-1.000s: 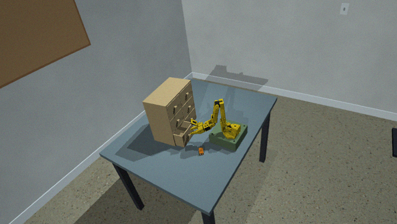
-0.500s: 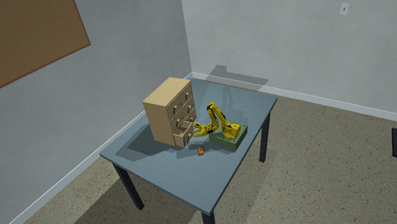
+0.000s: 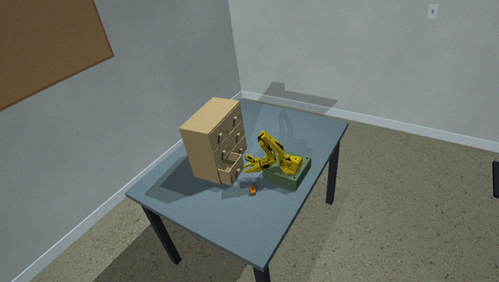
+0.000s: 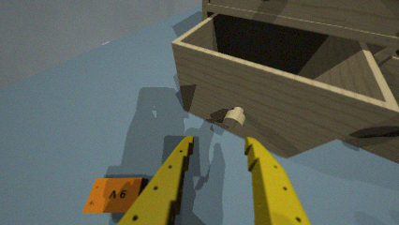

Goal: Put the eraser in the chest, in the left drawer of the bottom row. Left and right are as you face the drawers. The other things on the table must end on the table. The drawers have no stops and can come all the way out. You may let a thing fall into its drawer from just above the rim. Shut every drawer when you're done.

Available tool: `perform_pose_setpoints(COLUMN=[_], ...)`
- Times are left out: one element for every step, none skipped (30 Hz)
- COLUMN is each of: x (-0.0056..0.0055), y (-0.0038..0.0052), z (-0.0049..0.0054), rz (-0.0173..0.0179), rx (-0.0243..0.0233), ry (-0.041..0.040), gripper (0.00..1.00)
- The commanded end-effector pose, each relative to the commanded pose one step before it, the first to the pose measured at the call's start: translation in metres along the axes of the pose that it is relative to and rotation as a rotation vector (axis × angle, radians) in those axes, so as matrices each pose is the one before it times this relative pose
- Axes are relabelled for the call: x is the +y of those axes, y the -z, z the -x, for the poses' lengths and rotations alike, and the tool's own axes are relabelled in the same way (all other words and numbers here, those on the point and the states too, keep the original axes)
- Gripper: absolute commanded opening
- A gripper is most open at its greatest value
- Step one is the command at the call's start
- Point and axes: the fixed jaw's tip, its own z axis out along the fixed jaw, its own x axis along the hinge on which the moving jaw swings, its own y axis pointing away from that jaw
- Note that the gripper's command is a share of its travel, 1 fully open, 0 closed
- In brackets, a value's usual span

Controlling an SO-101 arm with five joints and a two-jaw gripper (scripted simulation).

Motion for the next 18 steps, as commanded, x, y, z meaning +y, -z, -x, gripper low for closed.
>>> perform_pose_setpoints(x=[-0.00191,0.00000,0.00000,0.00000,0.00000,0.00000,0.00000,0.00000,-0.00011,-0.00011,-0.00011,-0.00011,-0.00011,-0.00011,-0.00011,-0.00011,-0.00011,-0.00011], y=[-0.000356,0.000000,0.000000,0.000000,0.000000,0.000000,0.000000,0.000000,-0.000020,-0.000021,-0.000020,-0.000021,-0.000020,-0.000021,-0.000020,-0.000021,-0.000020,-0.000021], z=[-0.00055,0.00000,0.00000,0.00000,0.00000,0.00000,0.00000,0.00000,-0.00007,-0.00007,-0.00007,-0.00007,-0.00007,-0.00007,-0.00007,-0.00007,-0.00007,-0.00007], rz=[-0.00807,0.00000,0.00000,0.00000,0.00000,0.00000,0.00000,0.00000,-0.00045,-0.00045,-0.00045,-0.00045,-0.00045,-0.00045,-0.00045,-0.00045,-0.00045,-0.00045], rx=[-0.00259,-0.00001,0.00001,-0.00001,0.00001,-0.00001,0.00000,0.00000,0.00024,0.00023,0.00024,0.00023,0.00024,0.00023,0.00024,0.00023,0.00024,0.00023], ry=[0.00581,0.00000,0.00000,0.00000,0.00000,0.00000,0.00000,0.00000,-0.00019,-0.00019,-0.00019,-0.00019,-0.00019,-0.00019,-0.00019,-0.00019,-0.00019,-0.00019], gripper=[0.21,0.21,0.21,0.21,0.21,0.21,0.21,0.21,0.21,0.21,0.21,0.21,0.21,0.21,0.21,0.21,0.21,0.21])
